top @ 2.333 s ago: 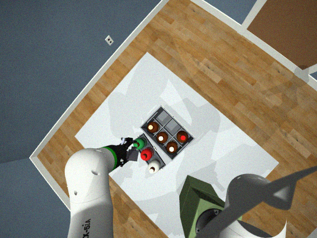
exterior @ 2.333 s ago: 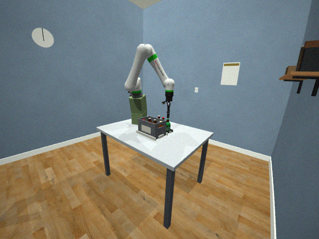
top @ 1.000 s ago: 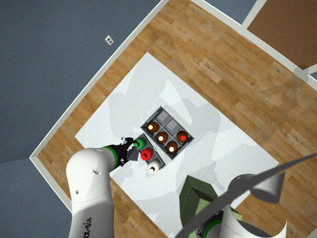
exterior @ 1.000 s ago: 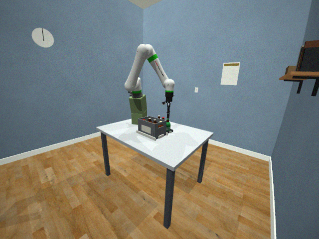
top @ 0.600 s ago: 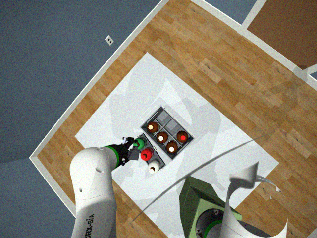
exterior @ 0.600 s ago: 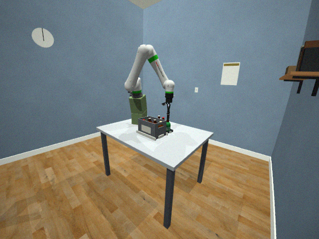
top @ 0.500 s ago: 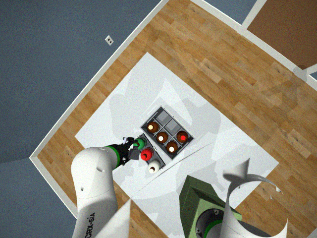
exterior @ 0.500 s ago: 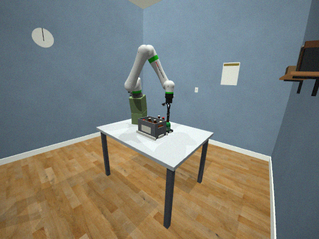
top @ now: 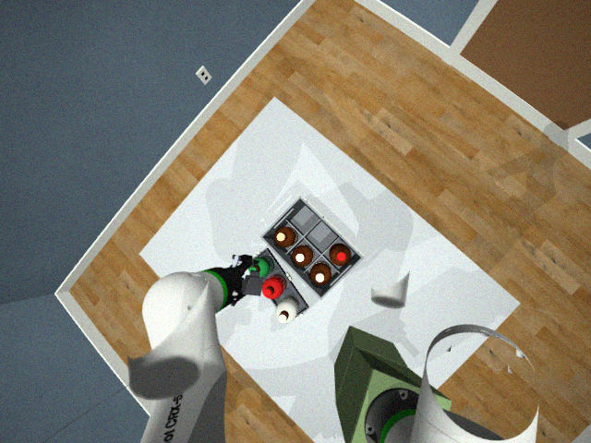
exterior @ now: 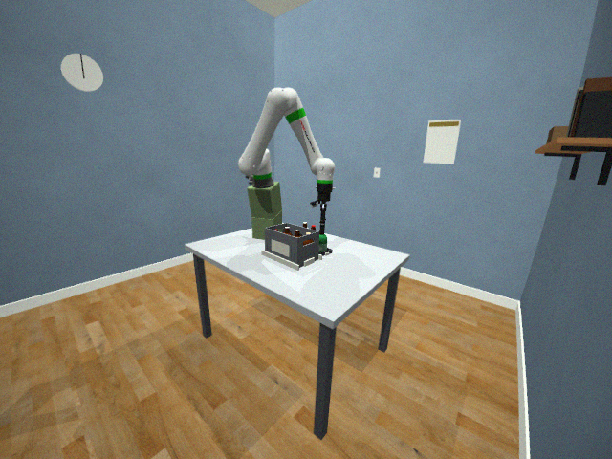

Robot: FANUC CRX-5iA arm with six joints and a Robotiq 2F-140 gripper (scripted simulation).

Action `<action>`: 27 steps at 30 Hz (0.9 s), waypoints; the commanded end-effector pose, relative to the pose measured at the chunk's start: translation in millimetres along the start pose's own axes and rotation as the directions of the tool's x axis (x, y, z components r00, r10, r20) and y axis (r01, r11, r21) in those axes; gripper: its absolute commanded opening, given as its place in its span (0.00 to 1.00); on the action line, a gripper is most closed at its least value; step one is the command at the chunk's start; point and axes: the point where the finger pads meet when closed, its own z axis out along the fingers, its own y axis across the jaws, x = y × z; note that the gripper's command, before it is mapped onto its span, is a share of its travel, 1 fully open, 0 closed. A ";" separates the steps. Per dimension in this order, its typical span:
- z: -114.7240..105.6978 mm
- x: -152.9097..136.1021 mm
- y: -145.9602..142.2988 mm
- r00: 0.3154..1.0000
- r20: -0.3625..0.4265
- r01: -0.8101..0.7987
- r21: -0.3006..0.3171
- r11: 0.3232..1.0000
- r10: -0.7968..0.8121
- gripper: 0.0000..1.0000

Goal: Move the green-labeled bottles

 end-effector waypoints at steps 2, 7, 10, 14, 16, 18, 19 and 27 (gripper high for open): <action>4.2 -0.8 -0.2 1.000 0.002 0.000 0.001 1.000 0.000 0.44; 6.7 -0.8 -0.2 1.000 0.002 0.000 0.001 1.000 0.000 0.44; 8.4 -0.8 -0.2 1.000 0.002 0.000 0.001 1.000 0.000 0.44; 9.8 -0.8 -0.2 1.000 0.002 0.000 0.001 1.000 0.000 0.44; 10.1 -0.8 -0.2 1.000 0.002 0.000 0.001 1.000 0.000 0.44; 10.2 -0.8 -0.2 1.000 0.002 0.000 0.001 1.000 0.000 0.44; 10.2 -0.8 -0.2 1.000 0.002 0.000 0.001 1.000 0.000 0.44; 10.2 -0.8 -0.2 1.000 0.002 0.000 0.001 1.000 0.000 0.44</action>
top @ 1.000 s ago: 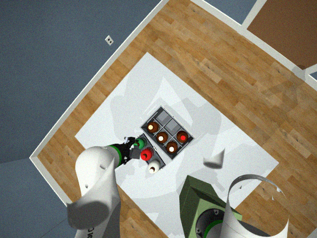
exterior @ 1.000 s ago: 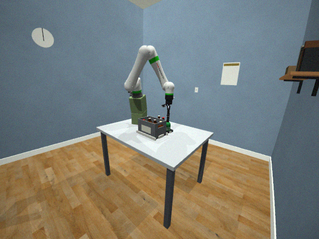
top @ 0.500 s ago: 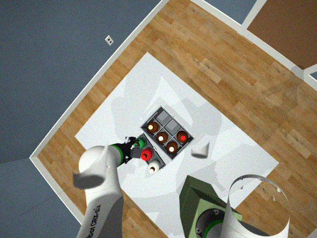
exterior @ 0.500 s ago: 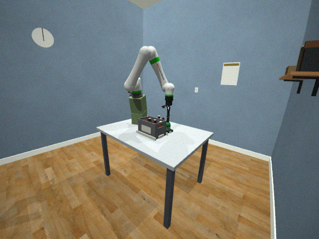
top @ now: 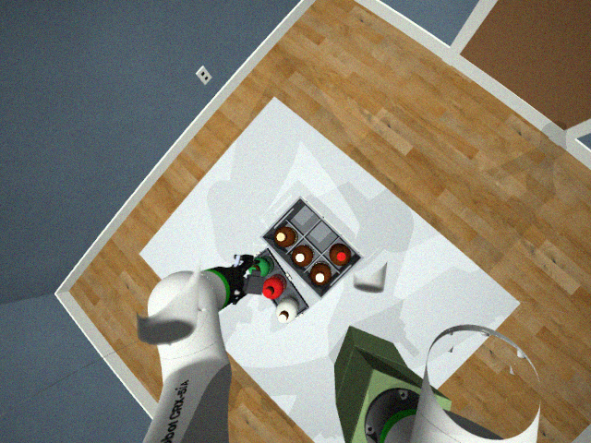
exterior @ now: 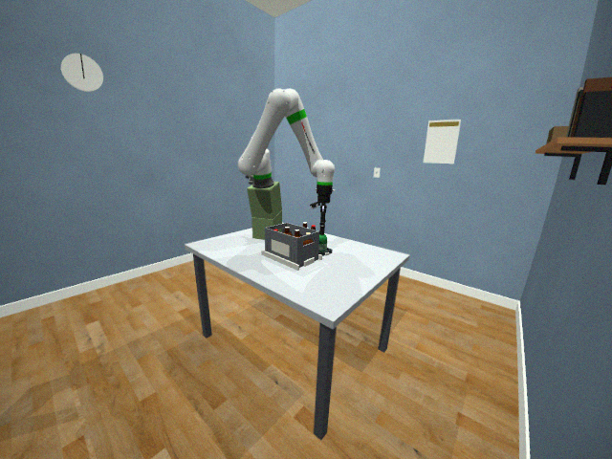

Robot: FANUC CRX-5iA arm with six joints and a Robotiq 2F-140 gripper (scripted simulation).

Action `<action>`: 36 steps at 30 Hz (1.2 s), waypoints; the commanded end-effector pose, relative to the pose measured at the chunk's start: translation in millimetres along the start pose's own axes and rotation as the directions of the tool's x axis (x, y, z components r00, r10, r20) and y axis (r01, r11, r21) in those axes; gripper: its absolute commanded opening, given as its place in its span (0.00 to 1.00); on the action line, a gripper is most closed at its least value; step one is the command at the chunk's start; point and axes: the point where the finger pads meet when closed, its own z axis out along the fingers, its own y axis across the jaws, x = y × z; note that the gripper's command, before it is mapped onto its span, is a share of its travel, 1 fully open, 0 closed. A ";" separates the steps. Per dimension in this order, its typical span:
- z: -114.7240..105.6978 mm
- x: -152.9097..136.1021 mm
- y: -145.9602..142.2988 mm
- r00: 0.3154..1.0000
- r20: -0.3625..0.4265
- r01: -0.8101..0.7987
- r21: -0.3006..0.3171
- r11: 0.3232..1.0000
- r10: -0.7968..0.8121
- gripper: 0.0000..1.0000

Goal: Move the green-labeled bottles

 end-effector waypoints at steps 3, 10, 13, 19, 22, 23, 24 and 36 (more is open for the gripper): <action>-0.6 -0.8 -0.2 1.000 0.001 0.000 0.000 1.000 0.000 0.44; -0.6 -0.8 -0.2 1.000 0.001 0.000 0.000 1.000 0.000 0.44; -0.6 -0.8 -0.2 1.000 0.001 0.000 0.000 1.000 0.000 0.44; -0.6 -0.8 -0.2 1.000 0.001 0.000 0.000 1.000 0.000 0.44; -0.6 -0.8 -0.2 1.000 0.001 0.000 0.000 1.000 0.000 0.44; -0.6 -0.8 -0.2 1.000 0.001 0.000 0.000 1.000 0.000 0.44; -0.6 -0.8 -0.2 1.000 0.001 0.000 0.000 1.000 0.000 0.44; -0.6 -0.8 -0.2 1.000 0.001 0.000 0.000 1.000 0.000 0.10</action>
